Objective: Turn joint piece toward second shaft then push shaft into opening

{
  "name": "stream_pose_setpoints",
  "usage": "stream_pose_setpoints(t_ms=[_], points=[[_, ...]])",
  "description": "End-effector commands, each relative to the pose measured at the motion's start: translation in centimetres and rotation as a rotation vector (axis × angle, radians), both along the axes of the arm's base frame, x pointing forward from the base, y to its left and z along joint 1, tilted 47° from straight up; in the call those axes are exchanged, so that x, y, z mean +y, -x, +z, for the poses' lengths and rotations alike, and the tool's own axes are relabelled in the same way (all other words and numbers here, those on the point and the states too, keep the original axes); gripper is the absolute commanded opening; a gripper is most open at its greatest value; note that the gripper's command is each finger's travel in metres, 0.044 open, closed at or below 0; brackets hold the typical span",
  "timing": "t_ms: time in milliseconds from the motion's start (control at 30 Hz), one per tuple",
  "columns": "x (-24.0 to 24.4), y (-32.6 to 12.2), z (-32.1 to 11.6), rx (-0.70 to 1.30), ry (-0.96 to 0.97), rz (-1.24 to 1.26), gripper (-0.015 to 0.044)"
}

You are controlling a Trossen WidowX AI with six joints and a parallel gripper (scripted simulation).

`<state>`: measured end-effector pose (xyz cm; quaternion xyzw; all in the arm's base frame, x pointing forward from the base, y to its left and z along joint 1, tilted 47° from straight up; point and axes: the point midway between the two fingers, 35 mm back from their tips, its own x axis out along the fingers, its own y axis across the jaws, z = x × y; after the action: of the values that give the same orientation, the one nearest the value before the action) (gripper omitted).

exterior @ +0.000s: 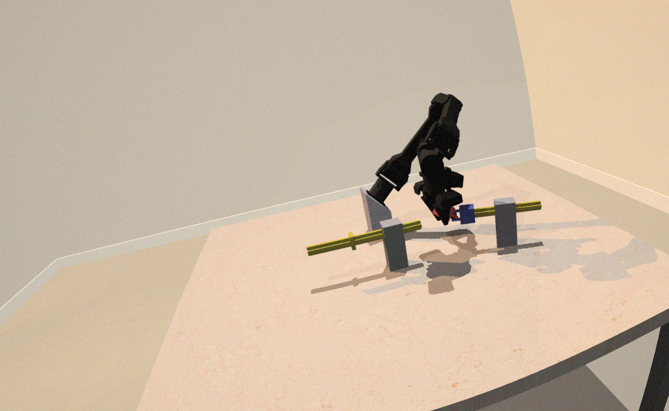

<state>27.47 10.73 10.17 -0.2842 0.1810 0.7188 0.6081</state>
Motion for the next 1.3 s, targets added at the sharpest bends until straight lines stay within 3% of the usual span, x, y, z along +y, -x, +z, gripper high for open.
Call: stream_pose_setpoints(t_ms=[0,300,1200,1267], points=[[0.1,0.07,-0.31,0.025,-0.067,-0.004,0.0],[0.25,0.11,-0.75,0.05,-0.17,-0.004,0.0],[0.28,0.11,-0.77,0.046,-0.183,0.0,0.0],[0.28,0.11,-0.77,0.046,-0.183,0.0,0.0053]])
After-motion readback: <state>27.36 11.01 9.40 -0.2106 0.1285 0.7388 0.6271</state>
